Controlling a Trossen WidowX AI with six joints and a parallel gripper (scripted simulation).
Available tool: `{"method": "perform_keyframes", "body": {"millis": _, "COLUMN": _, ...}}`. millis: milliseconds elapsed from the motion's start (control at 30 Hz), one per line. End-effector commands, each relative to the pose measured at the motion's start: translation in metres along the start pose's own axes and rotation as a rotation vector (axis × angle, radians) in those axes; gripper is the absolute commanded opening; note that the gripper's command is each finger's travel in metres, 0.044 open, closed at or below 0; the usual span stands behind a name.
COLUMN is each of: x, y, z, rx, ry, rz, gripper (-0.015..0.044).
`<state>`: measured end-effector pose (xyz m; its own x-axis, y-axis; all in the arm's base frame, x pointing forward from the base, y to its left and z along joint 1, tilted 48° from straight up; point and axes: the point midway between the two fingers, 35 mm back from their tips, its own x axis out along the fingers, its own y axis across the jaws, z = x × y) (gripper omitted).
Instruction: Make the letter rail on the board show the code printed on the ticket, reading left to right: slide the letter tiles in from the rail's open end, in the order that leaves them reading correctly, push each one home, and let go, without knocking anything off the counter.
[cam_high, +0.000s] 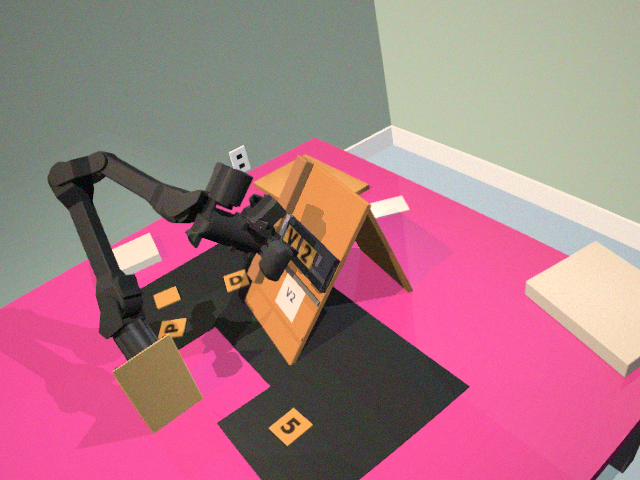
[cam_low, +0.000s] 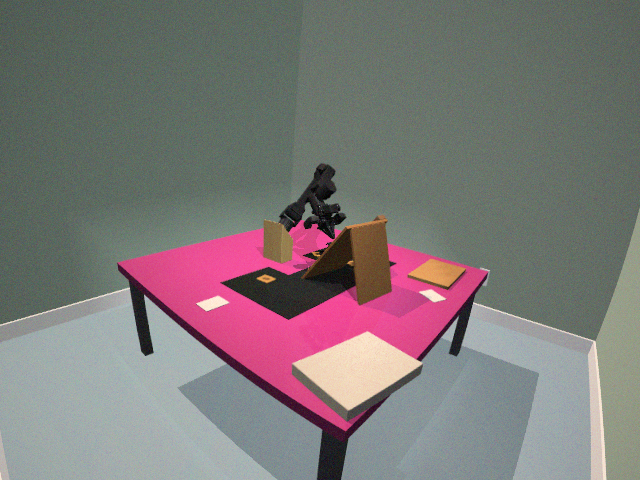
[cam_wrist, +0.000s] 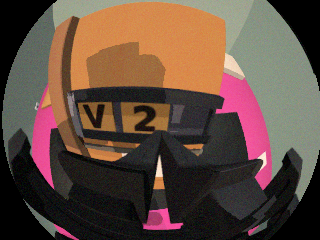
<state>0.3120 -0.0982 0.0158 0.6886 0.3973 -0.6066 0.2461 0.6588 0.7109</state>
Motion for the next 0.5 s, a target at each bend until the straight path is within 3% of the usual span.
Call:
{"method": "perform_keyframes", "body": {"millis": 0, "x": 0.008, "y": -0.012, "z": 0.007, "rx": -0.002, "ry": 0.118, "rz": -0.032, "gripper": 0.0}}
{"method": "perform_keyframes", "body": {"millis": 467, "x": 0.008, "y": -0.019, "z": 0.019, "rx": -0.04, "ry": 0.578, "rz": 0.033, "gripper": 0.0}}
